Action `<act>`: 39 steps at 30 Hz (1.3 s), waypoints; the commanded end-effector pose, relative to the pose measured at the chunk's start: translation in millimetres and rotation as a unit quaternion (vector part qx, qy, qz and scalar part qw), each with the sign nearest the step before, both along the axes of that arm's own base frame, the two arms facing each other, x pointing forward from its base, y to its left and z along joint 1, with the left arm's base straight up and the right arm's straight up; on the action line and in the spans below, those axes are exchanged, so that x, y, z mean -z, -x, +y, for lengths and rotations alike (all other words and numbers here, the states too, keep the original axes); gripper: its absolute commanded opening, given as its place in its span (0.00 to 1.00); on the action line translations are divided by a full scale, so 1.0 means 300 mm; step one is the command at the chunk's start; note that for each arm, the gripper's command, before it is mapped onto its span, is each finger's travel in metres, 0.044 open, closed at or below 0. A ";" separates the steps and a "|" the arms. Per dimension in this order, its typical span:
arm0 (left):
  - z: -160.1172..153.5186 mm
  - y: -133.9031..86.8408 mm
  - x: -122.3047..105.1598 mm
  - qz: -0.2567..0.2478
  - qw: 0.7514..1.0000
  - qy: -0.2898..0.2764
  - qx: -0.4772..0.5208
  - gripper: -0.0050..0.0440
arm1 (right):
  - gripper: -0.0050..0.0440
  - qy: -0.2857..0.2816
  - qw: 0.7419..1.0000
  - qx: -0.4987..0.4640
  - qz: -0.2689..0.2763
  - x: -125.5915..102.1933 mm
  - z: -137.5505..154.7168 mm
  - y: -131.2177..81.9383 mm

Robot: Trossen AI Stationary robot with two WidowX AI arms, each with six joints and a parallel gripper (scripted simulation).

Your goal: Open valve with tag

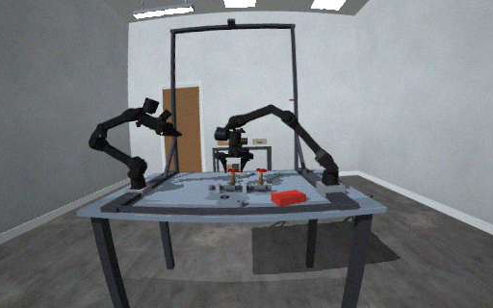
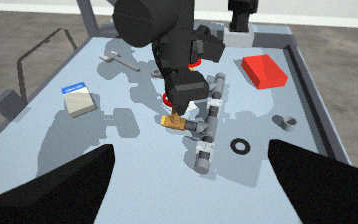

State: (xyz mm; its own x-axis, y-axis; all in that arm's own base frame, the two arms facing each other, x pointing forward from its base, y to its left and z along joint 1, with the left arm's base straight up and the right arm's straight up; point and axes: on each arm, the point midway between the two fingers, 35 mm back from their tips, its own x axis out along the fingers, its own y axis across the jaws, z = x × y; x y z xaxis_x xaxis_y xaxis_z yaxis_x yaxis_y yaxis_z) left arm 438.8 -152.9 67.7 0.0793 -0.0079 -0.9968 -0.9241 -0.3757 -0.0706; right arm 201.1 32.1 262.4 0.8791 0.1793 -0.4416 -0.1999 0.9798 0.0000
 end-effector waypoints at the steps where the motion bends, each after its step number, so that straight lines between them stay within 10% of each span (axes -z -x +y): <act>1: -0.015 -0.018 -0.040 -0.017 1.000 0.006 0.004 0.95 | 0.92 -0.001 1.000 0.000 -0.008 -0.020 -0.001 -0.001; 11: -0.110 -0.004 -0.221 -0.127 0.990 0.008 0.058 0.95 | 0.92 -0.001 1.000 0.000 -0.008 -0.020 -0.001 -0.001; 20: -0.103 -0.014 -0.193 -0.117 0.970 -0.024 0.209 0.95 | 0.92 -0.001 1.000 0.000 -0.008 -0.020 -0.001 -0.001; 39: -0.085 -0.020 -0.195 -0.095 0.815 -0.089 0.565 0.95 | 0.92 -0.001 1.000 0.000 -0.008 -0.020 -0.001 -0.001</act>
